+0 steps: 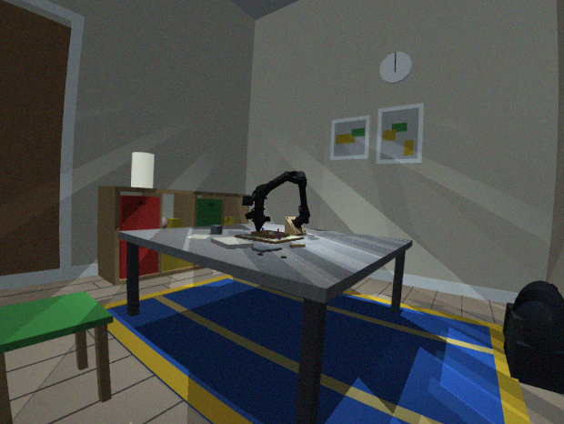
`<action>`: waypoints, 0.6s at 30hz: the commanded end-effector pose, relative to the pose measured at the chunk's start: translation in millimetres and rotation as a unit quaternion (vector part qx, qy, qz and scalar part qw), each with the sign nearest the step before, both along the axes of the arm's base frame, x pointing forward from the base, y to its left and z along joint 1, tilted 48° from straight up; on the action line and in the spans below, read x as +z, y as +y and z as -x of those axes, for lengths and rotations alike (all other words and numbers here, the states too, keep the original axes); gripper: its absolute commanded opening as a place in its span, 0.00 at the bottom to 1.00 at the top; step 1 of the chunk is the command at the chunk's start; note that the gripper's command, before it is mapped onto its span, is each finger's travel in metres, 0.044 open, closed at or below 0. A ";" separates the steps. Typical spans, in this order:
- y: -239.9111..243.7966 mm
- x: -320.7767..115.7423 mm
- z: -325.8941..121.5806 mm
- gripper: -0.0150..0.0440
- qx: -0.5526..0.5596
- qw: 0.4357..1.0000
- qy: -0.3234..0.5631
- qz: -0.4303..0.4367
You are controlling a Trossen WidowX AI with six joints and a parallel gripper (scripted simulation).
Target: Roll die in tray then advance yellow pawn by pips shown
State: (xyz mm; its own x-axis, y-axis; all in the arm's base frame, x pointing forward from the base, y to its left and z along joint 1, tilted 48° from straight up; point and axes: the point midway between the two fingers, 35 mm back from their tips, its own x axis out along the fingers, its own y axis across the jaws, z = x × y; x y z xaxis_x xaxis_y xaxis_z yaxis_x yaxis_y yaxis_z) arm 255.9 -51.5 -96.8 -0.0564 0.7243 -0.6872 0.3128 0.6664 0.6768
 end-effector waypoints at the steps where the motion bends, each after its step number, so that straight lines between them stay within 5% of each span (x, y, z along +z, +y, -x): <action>1: 0.6 0.5 0.5 0.25 -0.003 1.000 0.002 -0.003; 18: -75.2 63.9 -6.9 0.25 -0.004 1.000 0.003 0.001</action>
